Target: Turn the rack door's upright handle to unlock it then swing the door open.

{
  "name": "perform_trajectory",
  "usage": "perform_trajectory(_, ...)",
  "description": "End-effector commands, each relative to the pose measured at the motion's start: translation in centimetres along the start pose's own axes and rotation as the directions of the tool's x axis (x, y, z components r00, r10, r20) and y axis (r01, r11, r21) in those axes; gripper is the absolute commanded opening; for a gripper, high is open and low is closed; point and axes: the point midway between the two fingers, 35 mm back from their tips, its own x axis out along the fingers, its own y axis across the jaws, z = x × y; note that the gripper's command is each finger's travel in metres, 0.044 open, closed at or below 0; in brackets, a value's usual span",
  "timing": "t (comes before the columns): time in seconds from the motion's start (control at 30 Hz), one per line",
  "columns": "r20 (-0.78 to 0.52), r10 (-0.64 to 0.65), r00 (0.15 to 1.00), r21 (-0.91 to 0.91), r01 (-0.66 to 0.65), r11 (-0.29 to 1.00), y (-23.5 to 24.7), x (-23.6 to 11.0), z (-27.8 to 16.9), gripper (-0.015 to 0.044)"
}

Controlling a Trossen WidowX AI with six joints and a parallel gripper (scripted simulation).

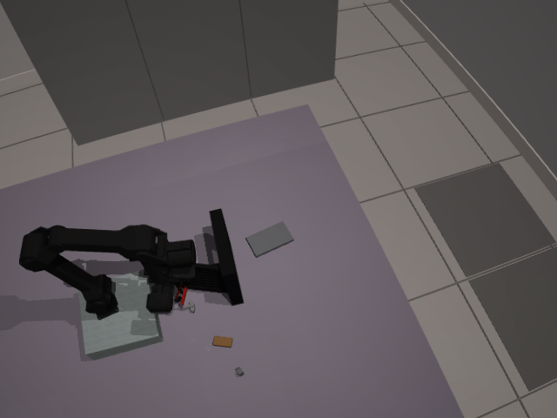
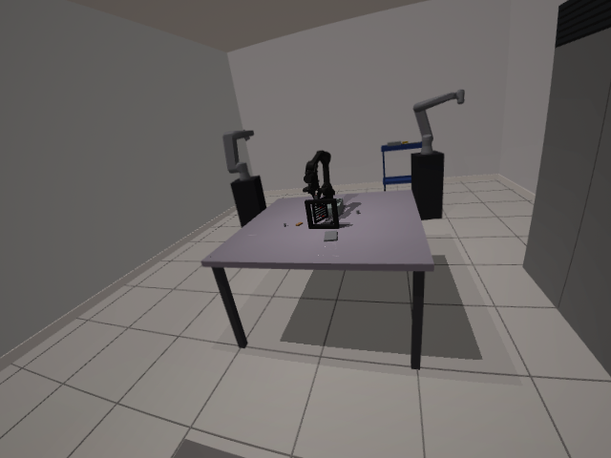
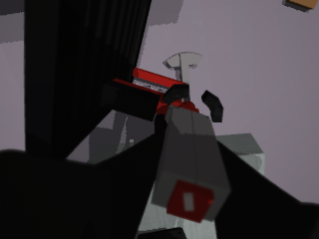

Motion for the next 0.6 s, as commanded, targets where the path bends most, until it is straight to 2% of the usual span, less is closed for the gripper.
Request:
perform_trajectory(0.0, 0.005, 0.006, 1.0, -0.054, -0.005, 0.999, -0.4, 0.0, 0.3, 0.0022)
perform_trajectory(0.57, 0.006, 0.003, 1.0, -0.268, -0.001, 0.963, -3.3, 0.0, 1.4, 0.0022)
